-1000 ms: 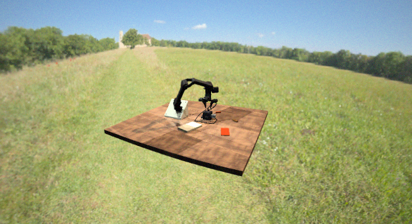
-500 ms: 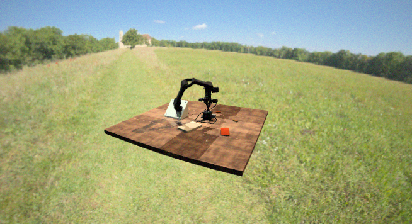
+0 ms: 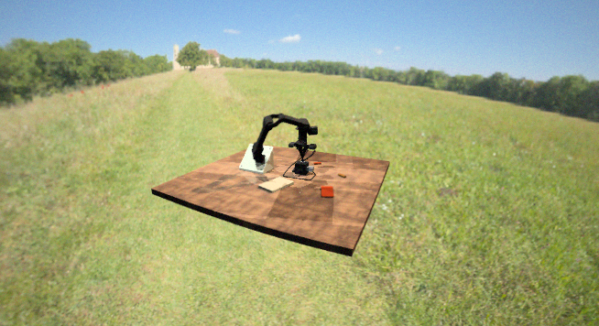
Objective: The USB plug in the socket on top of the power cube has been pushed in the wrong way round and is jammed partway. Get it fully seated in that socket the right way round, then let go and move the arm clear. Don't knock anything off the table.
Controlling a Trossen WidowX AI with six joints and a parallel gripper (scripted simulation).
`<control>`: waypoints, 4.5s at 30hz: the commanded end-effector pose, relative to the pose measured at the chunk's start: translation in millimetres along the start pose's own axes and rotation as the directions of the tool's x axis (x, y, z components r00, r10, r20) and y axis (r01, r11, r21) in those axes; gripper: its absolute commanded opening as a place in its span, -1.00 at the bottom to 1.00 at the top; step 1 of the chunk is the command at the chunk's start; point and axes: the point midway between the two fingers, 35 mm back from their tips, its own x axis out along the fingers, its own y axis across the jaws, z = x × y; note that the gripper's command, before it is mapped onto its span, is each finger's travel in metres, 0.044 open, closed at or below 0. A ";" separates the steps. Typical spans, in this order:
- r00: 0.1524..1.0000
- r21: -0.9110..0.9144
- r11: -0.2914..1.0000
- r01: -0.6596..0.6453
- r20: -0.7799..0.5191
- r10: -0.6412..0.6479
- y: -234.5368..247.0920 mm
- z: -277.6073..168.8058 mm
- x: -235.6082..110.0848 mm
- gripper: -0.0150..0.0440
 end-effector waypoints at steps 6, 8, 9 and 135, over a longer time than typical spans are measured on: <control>1.000 0.004 1.000 0.000 -0.002 0.000 0.5 0.0 -6.5 -0.49; 1.000 0.004 1.000 0.000 -0.002 0.000 0.5 -0.1 -7.9 -0.49; 1.000 0.004 1.000 0.000 -0.002 0.000 0.5 -0.1 -8.5 -0.49; 1.000 -0.713 -0.701 0.001 0.003 -0.002 -0.7 -0.2 -26.2 -0.49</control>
